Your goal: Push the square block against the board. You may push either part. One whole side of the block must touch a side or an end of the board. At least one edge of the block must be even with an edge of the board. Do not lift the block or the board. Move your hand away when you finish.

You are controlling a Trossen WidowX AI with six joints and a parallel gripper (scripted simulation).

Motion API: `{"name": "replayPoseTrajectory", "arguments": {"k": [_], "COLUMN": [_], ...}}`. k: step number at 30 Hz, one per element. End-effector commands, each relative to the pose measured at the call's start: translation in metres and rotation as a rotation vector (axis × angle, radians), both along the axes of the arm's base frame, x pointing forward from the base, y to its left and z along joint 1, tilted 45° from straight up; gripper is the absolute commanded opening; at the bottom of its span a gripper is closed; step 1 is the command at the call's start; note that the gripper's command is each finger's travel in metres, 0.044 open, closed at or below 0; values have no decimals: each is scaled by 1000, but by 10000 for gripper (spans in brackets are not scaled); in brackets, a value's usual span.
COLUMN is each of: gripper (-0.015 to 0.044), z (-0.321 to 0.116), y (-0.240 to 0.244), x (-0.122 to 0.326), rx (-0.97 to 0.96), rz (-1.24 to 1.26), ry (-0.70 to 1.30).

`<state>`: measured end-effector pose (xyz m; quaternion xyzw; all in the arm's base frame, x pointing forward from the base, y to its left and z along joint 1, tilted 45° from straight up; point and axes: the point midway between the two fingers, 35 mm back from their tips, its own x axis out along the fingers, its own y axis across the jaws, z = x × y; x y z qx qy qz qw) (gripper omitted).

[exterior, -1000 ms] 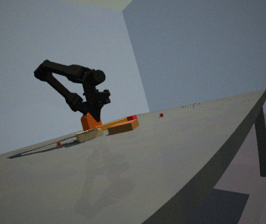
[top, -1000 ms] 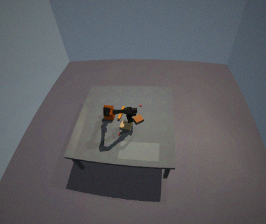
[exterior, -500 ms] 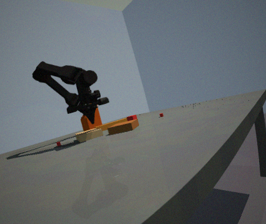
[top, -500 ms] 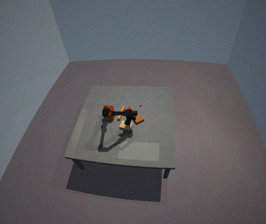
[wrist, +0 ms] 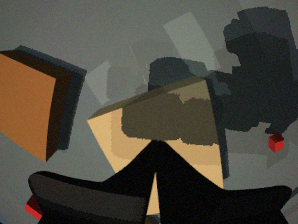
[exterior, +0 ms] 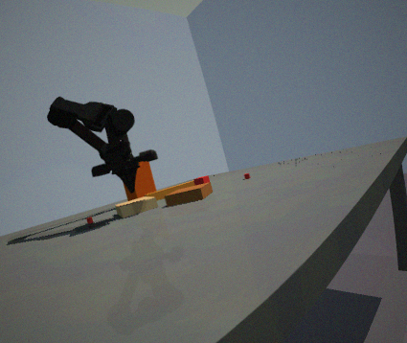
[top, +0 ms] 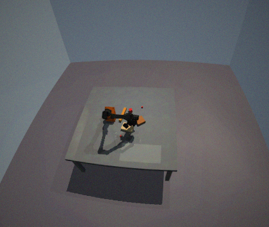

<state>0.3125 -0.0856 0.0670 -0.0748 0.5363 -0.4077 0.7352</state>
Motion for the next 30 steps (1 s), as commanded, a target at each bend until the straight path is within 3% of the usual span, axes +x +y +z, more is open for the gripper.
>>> {"name": "replayPoseTrajectory", "arguments": {"k": [1, 27, 30], "gripper": [0, 0, 0], "z": [9, 52, 52], "y": [-6, -48, -48], "x": [2, -1, -1], "rx": [14, 80, 80], "rz": [-95, -734, -734], "ry": [-100, -713, -713]}}
